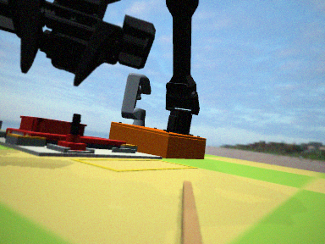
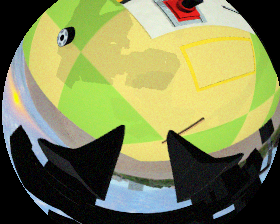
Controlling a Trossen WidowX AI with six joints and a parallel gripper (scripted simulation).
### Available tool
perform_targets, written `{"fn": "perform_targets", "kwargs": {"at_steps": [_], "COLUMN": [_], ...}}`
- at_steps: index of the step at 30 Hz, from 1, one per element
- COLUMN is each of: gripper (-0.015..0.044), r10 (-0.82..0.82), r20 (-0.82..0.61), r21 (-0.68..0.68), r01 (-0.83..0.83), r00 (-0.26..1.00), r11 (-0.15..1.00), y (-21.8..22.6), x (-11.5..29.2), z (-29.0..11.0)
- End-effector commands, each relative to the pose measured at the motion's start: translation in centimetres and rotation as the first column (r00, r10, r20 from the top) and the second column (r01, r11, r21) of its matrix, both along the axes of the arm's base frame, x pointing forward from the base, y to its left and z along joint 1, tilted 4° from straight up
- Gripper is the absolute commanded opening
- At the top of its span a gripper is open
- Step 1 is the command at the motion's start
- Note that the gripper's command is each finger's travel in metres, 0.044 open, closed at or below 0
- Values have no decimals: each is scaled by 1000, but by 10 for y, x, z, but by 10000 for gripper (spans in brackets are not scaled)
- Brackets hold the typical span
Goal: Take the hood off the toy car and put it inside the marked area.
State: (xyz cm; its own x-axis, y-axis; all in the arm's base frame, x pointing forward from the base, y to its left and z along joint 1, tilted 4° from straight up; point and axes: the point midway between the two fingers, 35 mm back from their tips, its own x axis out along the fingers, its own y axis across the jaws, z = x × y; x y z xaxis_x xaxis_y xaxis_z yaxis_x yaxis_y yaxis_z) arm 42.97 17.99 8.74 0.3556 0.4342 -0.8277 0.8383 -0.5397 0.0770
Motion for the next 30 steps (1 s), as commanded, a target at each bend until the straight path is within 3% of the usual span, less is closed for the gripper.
{"fn": "perform_targets", "kwargs": {"at_steps": [1, 9, 14, 20, 30], "gripper": [246, 440, 440, 440, 440], "r10": [8, 386, 631, 856, 967], "r20": [4, 81, 46, -60, -251], "r21": [-6, -280, -437, -555, -572], "r01": [-8, -350, -552, -730, -801], "r00": [1000, 919, 775, 513, -35], "r11": [1000, 894, 710, 399, -177], "y": [-1, -51, -85, -123, -178], "x": [0, -7, -15, -29, -61], "z": [0, -4, -5, -6, -4]}}
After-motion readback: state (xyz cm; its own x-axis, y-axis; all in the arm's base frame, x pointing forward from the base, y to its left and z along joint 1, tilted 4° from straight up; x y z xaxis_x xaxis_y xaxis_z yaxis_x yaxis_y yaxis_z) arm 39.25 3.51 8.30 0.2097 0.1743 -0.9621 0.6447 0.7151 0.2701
